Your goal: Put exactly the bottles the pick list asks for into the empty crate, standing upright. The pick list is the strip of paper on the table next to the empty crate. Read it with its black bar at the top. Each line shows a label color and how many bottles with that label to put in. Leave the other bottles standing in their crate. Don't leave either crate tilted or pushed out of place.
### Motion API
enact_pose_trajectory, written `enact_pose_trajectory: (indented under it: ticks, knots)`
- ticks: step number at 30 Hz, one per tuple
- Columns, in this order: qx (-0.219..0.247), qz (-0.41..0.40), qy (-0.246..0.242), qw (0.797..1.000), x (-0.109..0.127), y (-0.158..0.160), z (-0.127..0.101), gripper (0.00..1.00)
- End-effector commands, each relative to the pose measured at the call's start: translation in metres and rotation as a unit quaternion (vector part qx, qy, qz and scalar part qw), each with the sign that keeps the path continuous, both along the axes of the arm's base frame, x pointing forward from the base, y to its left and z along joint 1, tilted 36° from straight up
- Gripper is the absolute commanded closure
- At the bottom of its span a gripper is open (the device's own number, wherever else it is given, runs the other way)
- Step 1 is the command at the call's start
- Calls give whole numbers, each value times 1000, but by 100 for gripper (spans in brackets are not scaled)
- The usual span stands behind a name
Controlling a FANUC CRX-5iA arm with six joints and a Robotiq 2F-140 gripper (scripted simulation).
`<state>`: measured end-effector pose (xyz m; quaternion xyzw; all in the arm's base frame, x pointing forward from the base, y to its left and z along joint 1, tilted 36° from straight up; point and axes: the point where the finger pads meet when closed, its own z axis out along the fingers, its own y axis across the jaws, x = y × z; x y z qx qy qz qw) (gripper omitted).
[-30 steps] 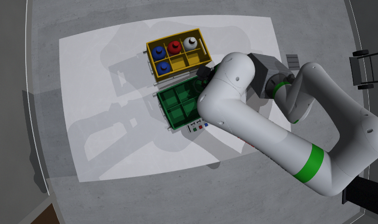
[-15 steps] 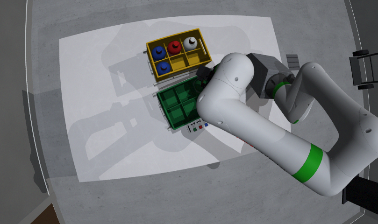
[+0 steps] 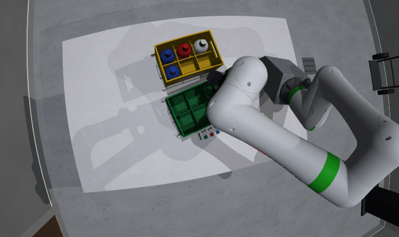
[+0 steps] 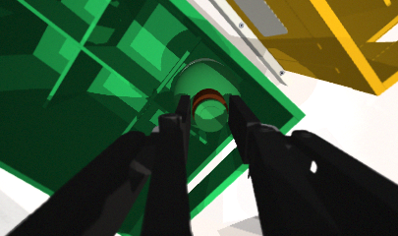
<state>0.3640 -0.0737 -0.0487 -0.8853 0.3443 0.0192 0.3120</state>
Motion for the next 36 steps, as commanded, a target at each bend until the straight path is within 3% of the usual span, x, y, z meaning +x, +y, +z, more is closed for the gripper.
enact_pose_trajectory:
  ticks: [1,28,36]
  knots:
    - [0,0,0,1000,0,0,-1,56]
    - [0,0,0,1000,0,0,-1,56]
    - [0,0,0,1000,-4,-12,17,56]
